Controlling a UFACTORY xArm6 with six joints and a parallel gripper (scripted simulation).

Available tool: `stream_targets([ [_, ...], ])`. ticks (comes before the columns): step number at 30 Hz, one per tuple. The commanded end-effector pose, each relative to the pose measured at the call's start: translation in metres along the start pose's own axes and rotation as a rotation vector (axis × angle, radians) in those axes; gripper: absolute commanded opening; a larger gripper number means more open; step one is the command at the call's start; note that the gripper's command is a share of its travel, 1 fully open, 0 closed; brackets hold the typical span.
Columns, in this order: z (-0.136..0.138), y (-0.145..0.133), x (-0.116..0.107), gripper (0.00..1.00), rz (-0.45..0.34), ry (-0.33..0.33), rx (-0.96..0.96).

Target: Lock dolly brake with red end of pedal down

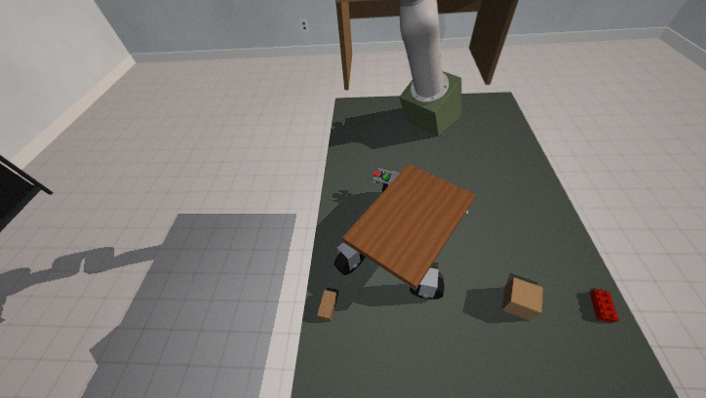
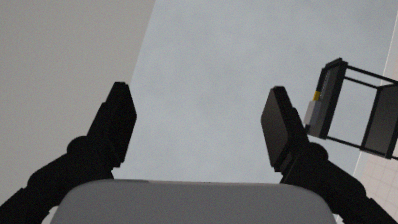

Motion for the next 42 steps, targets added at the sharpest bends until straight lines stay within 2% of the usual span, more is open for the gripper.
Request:
stream_targets([
  [1,-0.001,0.001,0.000,1.00,0.001,0.002,0.002],
  [17,-0.001,0.001,0.000,1.00,0.001,0.002,0.002],
  [18,-0.001,0.001,0.000,0.00,0.001,0.002,0.002],
  [21,0.004,0.006,0.002,0.00,0.009,-0.012,0.009],
  [24,0.024,0.026,0.010,0.00,0.044,-0.063,0.038],
  [27,0.064,0.067,0.022,0.00,0.119,-0.163,0.100],
  [30,0.091,0.097,0.025,0.00,0.252,-0.304,0.205],
  [32,0.115,0.121,0.026,0.00,0.252,-0.304,0.205],
  [34,0.115,0.121,0.026,0.00,0.252,-0.304,0.205],
  [35,0.147,0.156,0.024,0.00,0.311,-0.356,0.251],
  [36,0.149,0.161,0.023,0.00,0.377,-0.409,0.303],
  [38,0.163,0.175,0.020,0.00,0.377,-0.409,0.303],
  [39,0.171,0.186,0.018,0.00,0.453,-0.462,0.361],
  [41,0.196,0.211,0.010,0.00,0.453,-0.462,0.361],
  [42,0.203,0.220,0.007,0.00,0.535,-0.513,0.424],
])
Point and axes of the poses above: the point where the finger pads meet when closed, its own x axis out along the fingers, its own z axis across the jaws, y = z × x, the point moved 9 cm from there along -x, back along the fingers, and after that the axes turned 9 degrees about x, right-handed, at the moved point
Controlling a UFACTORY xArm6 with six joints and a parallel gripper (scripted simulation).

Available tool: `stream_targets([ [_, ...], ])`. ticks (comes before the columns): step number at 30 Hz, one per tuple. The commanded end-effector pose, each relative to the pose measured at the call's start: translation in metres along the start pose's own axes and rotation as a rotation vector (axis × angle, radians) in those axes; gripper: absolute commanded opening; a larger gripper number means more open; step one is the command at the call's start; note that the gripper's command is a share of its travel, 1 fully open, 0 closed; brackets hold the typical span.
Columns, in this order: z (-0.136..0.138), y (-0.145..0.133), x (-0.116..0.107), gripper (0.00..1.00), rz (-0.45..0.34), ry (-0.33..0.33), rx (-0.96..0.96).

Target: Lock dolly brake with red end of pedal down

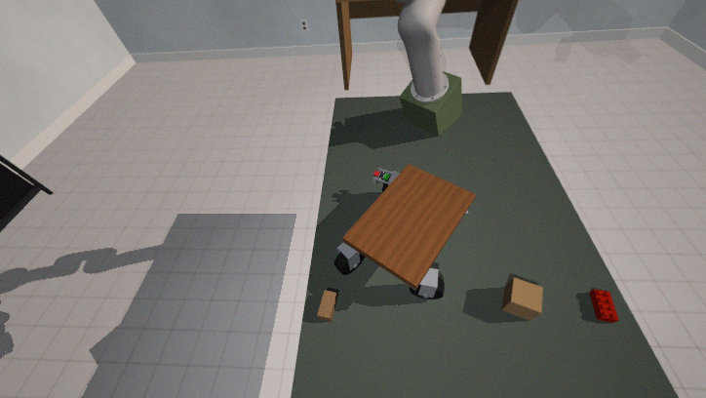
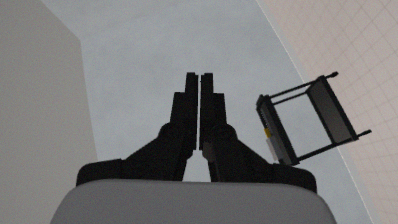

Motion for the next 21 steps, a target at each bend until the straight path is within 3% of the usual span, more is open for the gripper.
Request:
stream_targets([
  [1,0.022,0.057,0.020,0.00,0.083,-0.071,0.089],
  [2,0.028,0.072,0.025,0.00,0.083,-0.071,0.089],
  [3,0.032,0.083,0.027,0.00,0.165,-0.120,0.165],
  [4,0.038,0.098,0.031,0.00,0.165,-0.120,0.165],
  [5,0.043,0.110,0.033,0.00,0.252,-0.167,0.248],
  [7,0.056,0.138,0.038,0.00,0.252,-0.167,0.248],
  [9,0.056,0.138,0.038,0.00,0.252,-0.167,0.248],
  [10,0.076,0.181,0.041,0.00,0.343,-0.208,0.337],
  [11,0.080,0.189,0.042,0.00,0.343,-0.208,0.337],
  [12,0.083,0.195,0.042,0.00,0.343,-0.208,0.337],
  [13,0.087,0.204,0.041,0.00,0.436,-0.244,0.432],
  [14,0.095,0.220,0.040,0.00,0.436,-0.244,0.432],
  [15,0.101,0.232,0.039,0.00,0.532,-0.273,0.530],
  [18,0.124,0.273,0.033,0.00,0.532,-0.273,0.530],
  [19,0.132,0.286,0.029,0.00,0.628,-0.296,0.633],
  [21,0.146,0.310,0.023,0.00,0.628,-0.296,0.633],
])
Point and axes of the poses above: the point where the finger pads meet when closed, its own x axis out along the fingers, its own z axis across the jaws, y = z × x, the point moved 9 cm from there along -x, back along the fingers, and after that the axes turned 9 degrees about x, right-handed, at the moved point
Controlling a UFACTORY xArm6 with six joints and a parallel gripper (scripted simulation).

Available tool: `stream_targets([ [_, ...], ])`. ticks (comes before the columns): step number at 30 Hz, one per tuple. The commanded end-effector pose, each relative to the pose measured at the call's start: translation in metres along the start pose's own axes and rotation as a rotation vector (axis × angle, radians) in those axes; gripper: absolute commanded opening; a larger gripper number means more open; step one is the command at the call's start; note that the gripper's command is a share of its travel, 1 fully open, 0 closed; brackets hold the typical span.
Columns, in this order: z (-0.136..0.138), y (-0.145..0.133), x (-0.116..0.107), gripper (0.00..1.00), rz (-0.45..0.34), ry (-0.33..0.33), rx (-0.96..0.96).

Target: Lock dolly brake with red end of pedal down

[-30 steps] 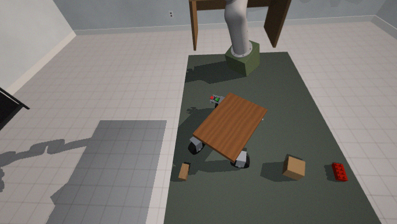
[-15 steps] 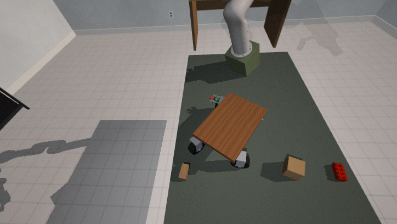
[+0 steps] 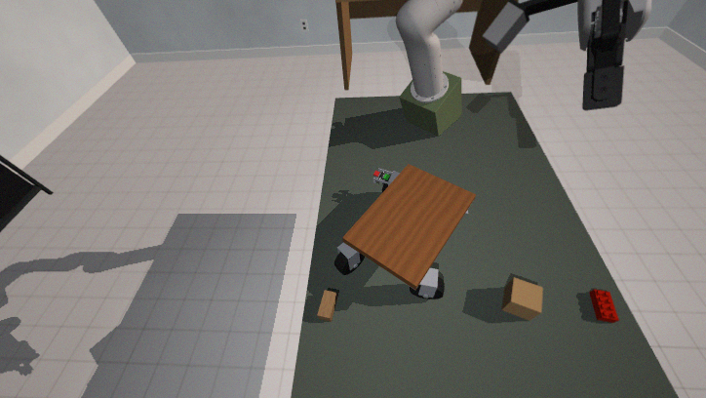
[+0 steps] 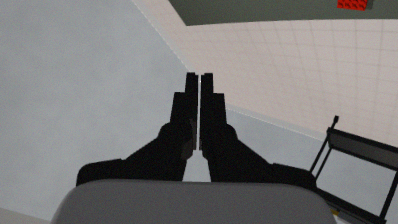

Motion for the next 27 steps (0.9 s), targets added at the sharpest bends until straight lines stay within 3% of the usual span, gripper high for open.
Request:
stream_targets([
  [1,-0.005,0.060,0.023,0.00,0.114,-0.049,0.179],
  [2,-0.006,0.075,0.029,0.00,0.114,-0.049,0.179],
  [3,-0.005,0.087,0.032,0.00,0.197,-0.068,0.291],
  [5,-0.005,0.087,0.032,0.00,0.197,-0.068,0.291],
  [6,-0.004,0.124,0.042,0.00,0.197,-0.068,0.291],
  [7,-0.001,0.139,0.045,0.00,0.276,-0.082,0.404],
  [10,0.001,0.162,0.049,0.00,0.276,-0.082,0.404],
  [11,0.005,0.186,0.052,0.00,0.350,-0.091,0.516],
  [14,0.014,0.229,0.056,0.00,0.419,-0.096,0.625],
  [17,0.028,0.272,0.056,0.00,0.538,-0.098,0.830],
  [20,0.043,0.313,0.054,0.00,0.588,-0.095,0.923],
  [22,0.043,0.313,0.054,0.00,0.588,-0.095,0.923],
  [25,0.070,0.367,0.046,0.00,0.702,-0.079,1.152],
  [27,0.083,0.387,0.042,0.00,0.751,-0.067,1.258],
])
Point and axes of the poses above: the point where the finger pads meet when closed, its own x axis out along the fingers, its own z axis across the jaws, y = z × x, the point moved 9 cm from there along -x, back along the fingers, and after that the axes turned 9 degrees about x, right-handed, at the moved point
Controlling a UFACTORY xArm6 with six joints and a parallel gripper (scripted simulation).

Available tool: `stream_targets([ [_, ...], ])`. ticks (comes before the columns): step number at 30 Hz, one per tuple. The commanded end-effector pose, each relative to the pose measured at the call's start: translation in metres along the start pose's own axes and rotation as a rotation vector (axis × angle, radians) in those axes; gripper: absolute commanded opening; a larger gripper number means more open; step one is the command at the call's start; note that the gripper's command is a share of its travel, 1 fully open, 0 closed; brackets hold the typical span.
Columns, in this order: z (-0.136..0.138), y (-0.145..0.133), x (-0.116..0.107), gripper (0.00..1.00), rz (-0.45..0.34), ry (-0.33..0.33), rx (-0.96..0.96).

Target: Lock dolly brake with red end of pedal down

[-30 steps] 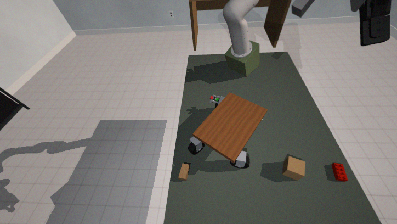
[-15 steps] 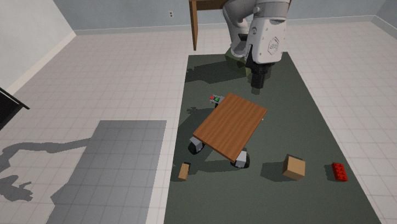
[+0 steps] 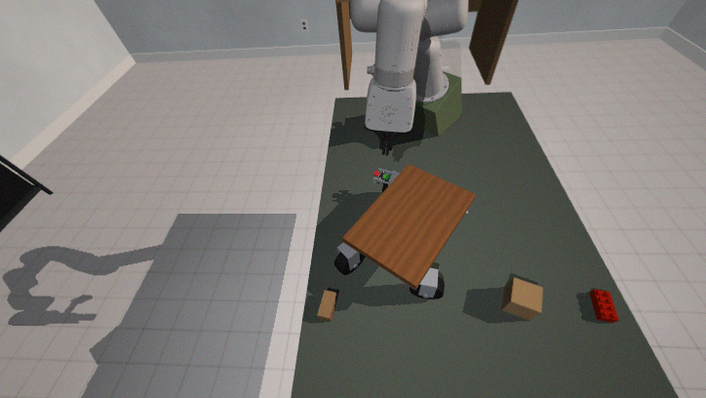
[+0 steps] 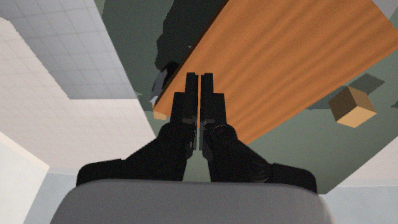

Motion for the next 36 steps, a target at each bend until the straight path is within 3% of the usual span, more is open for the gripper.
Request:
stream_targets([
  [1,-0.034,0.045,0.026,0.00,0.084,-0.021,0.223],
  [5,-0.041,0.059,0.033,0.00,0.111,-0.022,0.295],
  [12,-0.042,0.059,0.034,0.00,0.112,-0.022,0.298],
  [19,-0.040,0.064,0.072,0.00,0.112,-0.023,0.297],
  [36,-0.040,0.064,0.073,0.00,0.112,-0.023,0.297],
])
Point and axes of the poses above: the point where the finger pads meet when closed, its own x axis out along the fingers, its own z axis across the jaws, y = z × x, the point moved 9 cm from there along -x, back along the fingers, and after that the axes turned 9 degrees about x, right-handed, at the moved point
